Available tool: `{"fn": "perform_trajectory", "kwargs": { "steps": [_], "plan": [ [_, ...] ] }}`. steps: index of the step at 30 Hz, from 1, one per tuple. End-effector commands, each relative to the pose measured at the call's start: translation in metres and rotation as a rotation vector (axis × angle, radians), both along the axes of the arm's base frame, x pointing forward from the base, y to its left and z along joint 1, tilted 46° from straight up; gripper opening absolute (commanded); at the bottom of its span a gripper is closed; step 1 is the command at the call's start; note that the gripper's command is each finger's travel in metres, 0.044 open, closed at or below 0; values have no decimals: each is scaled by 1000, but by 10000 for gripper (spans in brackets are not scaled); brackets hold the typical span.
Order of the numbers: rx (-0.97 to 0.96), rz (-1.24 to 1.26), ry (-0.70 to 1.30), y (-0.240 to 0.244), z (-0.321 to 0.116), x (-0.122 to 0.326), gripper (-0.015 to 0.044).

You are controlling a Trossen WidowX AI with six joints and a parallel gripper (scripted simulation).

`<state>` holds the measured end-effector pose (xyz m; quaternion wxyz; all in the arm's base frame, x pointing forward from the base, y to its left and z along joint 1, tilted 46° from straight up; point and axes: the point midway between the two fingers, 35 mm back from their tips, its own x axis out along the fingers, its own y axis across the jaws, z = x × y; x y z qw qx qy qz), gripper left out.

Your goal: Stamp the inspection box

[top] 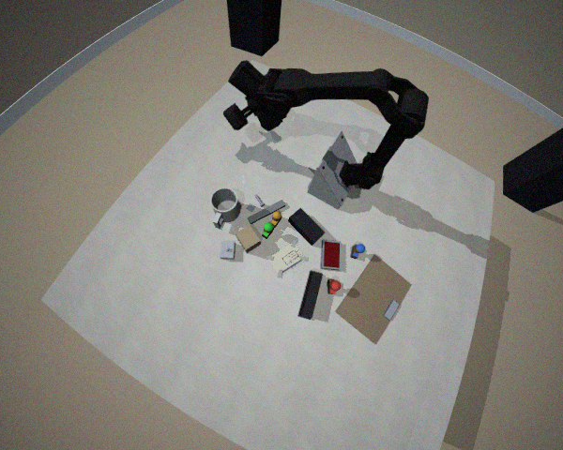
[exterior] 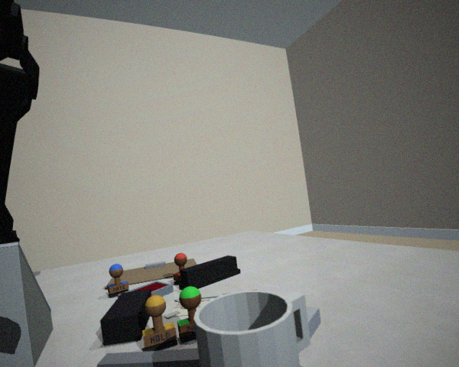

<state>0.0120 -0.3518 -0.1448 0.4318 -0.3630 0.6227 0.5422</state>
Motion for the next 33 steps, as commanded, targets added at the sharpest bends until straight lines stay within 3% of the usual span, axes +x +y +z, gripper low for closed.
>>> {"fn": "perform_trajectory", "kwargs": {
  "steps": [1,7,18,29,33],
  "plan": [
    [-1,-10,-7,1,0,3,374],
    [46,-367,-166,36,12,92,226],
    [233,-912,-139,113,49,195,226],
    [400,-1431,189,196,102,265,226],
    [407,-1466,224,196,101,267,226]
  ]
}}
